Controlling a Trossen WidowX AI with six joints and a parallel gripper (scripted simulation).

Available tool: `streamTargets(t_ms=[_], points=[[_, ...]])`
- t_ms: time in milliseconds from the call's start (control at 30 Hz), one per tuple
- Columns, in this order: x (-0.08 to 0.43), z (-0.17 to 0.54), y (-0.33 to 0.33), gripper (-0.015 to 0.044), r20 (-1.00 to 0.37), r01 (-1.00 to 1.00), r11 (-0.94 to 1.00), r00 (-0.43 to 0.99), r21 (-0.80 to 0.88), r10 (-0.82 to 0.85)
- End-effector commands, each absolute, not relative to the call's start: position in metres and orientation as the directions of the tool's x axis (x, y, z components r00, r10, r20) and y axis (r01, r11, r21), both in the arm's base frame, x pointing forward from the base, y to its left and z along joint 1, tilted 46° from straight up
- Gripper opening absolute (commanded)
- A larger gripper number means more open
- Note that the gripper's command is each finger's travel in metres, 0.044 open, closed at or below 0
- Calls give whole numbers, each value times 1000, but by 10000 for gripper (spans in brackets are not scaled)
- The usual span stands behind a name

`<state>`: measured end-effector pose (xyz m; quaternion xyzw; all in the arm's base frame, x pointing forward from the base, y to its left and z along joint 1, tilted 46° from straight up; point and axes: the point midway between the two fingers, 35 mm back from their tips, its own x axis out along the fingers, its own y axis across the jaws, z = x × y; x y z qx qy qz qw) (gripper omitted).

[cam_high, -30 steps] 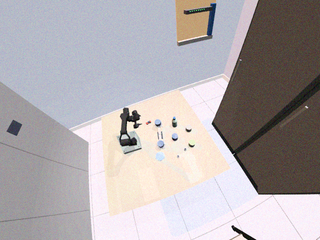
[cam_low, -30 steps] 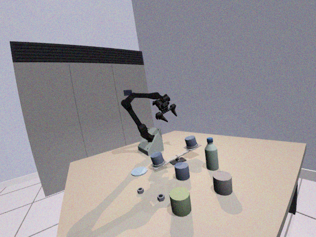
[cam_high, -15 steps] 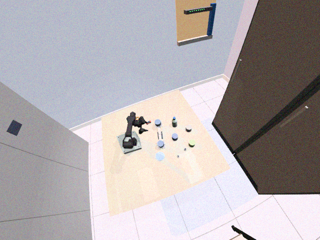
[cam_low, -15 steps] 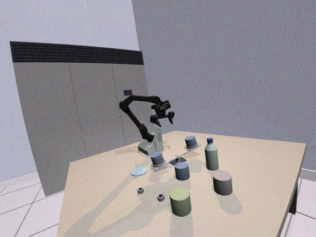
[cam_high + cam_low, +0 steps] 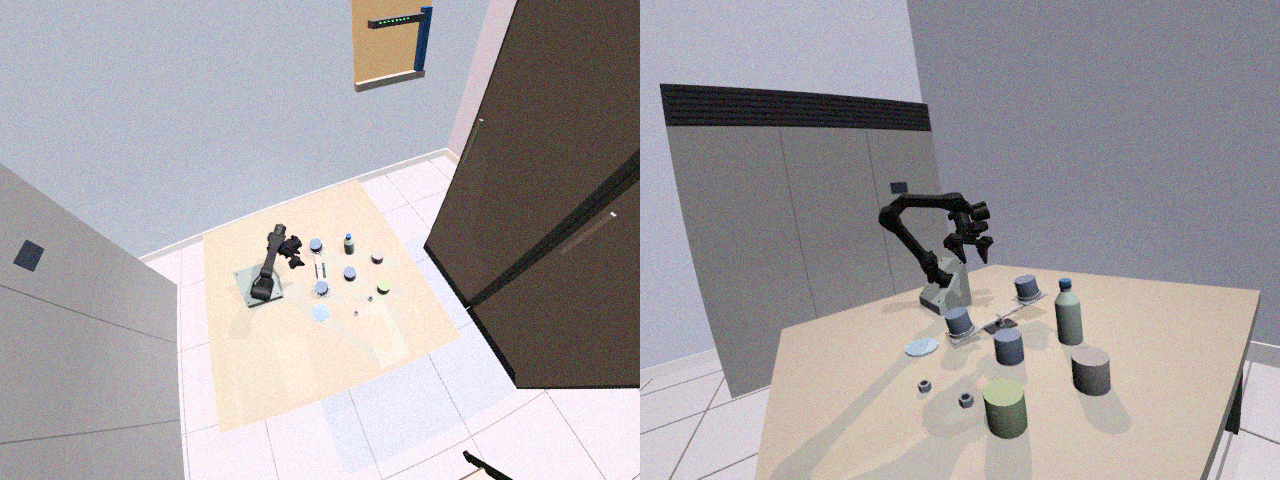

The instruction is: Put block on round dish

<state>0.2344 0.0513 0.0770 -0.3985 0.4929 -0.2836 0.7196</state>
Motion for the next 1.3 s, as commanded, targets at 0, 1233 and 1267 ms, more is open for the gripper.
streamTargets(t_ms=[0,1233,1267], points=[[239,78,41,440,-513,-81,514,296,-854,-806],[265,114,-109,440,-696,-924,344,-138,-165,-705],[265,115,-112,440,-698,-929,338,-142,-152,-702]])
